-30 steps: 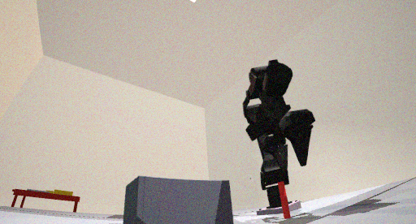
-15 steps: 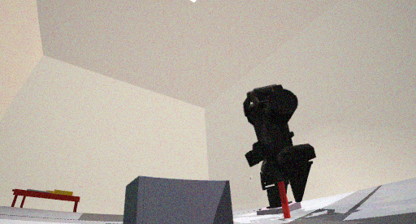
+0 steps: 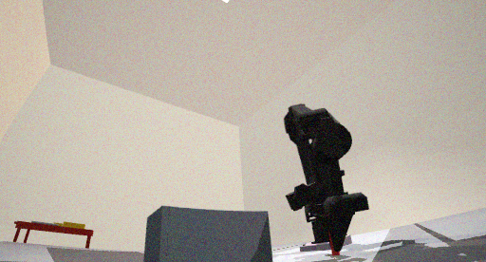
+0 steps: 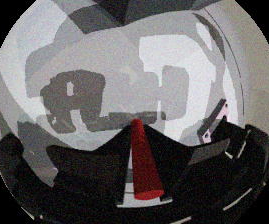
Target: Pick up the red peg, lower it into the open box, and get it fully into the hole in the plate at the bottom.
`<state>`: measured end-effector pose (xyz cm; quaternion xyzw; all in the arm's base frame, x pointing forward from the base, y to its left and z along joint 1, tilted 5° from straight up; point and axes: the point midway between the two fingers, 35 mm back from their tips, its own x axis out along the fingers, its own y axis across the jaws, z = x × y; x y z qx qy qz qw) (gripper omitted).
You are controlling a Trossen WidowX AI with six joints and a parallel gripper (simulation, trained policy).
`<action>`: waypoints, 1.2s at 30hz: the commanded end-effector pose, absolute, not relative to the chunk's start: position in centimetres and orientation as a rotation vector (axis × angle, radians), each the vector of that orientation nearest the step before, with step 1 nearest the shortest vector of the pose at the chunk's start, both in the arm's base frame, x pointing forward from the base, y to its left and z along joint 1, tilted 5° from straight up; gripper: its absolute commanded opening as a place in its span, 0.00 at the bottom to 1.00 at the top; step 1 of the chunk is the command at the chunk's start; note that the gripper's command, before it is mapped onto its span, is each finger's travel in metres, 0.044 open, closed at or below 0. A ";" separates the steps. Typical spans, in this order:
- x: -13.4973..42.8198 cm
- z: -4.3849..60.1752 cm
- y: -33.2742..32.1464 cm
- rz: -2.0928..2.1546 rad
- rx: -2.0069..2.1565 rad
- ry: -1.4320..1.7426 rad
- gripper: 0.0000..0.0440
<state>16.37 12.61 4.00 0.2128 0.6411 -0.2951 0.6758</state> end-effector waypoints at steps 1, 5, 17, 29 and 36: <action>16.5 3.8 12.5 -0.686 0.464 1.439 0.04; 17.4 5.6 12.1 -0.666 0.455 1.392 0.00; 19.6 12.0 10.8 -0.641 0.486 1.262 0.00; 22.9 16.0 7.9 -0.719 0.597 1.112 0.00; 25.3 17.0 5.6 -0.774 0.648 1.041 0.00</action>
